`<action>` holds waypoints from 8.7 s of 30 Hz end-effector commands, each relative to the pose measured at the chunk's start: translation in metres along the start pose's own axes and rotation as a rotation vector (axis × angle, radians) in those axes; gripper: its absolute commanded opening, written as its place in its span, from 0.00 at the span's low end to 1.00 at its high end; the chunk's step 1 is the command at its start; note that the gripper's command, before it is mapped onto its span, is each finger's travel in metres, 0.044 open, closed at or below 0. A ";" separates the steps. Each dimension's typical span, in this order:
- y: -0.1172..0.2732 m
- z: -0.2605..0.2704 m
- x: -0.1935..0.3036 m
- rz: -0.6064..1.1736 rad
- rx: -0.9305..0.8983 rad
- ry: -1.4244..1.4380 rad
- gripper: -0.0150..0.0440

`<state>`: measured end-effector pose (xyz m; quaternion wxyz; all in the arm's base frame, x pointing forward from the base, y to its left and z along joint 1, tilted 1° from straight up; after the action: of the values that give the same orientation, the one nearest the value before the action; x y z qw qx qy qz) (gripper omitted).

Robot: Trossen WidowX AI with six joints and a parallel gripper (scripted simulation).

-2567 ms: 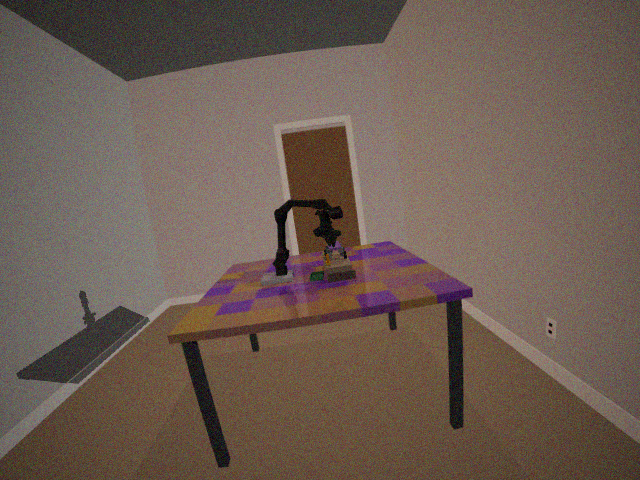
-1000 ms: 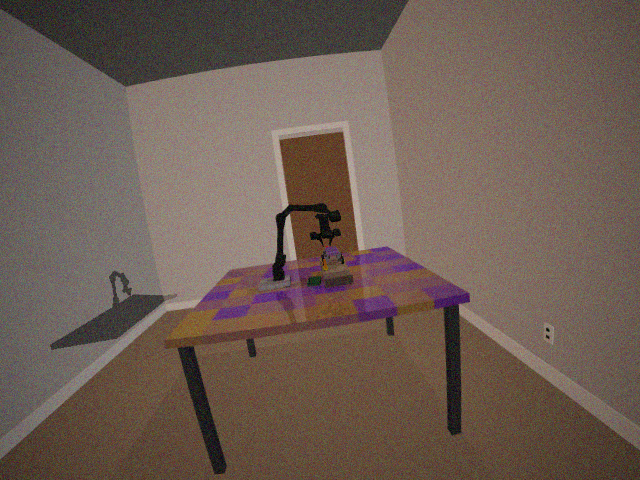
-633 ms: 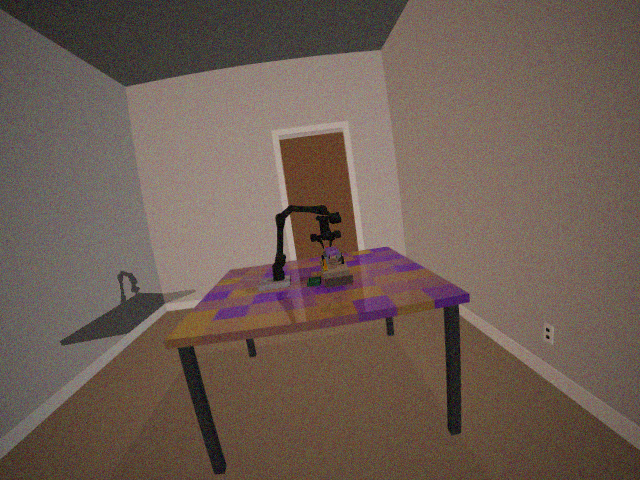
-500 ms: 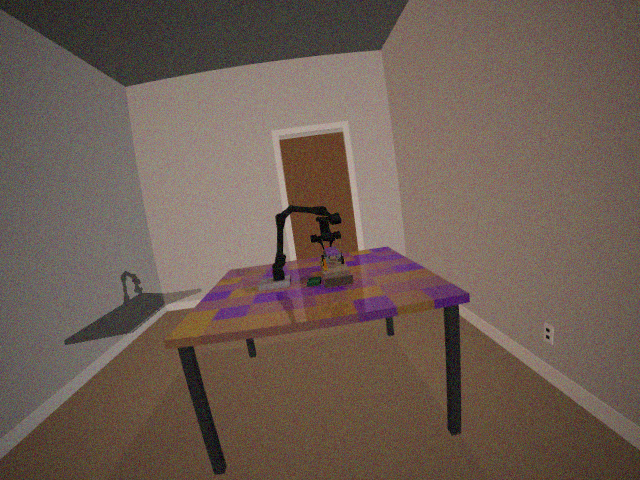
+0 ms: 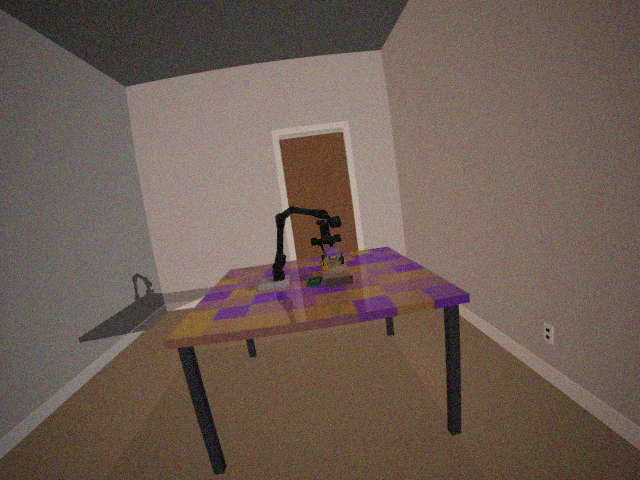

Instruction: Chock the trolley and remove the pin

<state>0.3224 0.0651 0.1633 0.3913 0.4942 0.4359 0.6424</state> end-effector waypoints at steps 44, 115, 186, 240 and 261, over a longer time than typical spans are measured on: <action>0.022 -0.001 0.002 0.000 0.002 -0.008 0.25; 0.035 -0.052 0.053 0.004 0.006 -0.009 0.25; 0.068 -0.134 -0.163 -0.015 0.014 -0.009 0.25; 0.066 -0.133 -0.156 -0.267 -0.138 -1.437 0.25; 0.057 -0.143 -0.154 -0.310 -0.191 -1.689 0.25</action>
<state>0.2177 -0.1220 0.1578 0.7059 0.7074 0.0067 0.0351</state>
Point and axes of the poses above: the point midway between the two fingers, 35 mm back from their tips, its own y axis back along the fingers, its own z axis across the jaws, x = y × z, the point moved 1 cm from there along y, back along the fingers, and after that the axes turned 15 degrees about y, right-handed, at the moved point
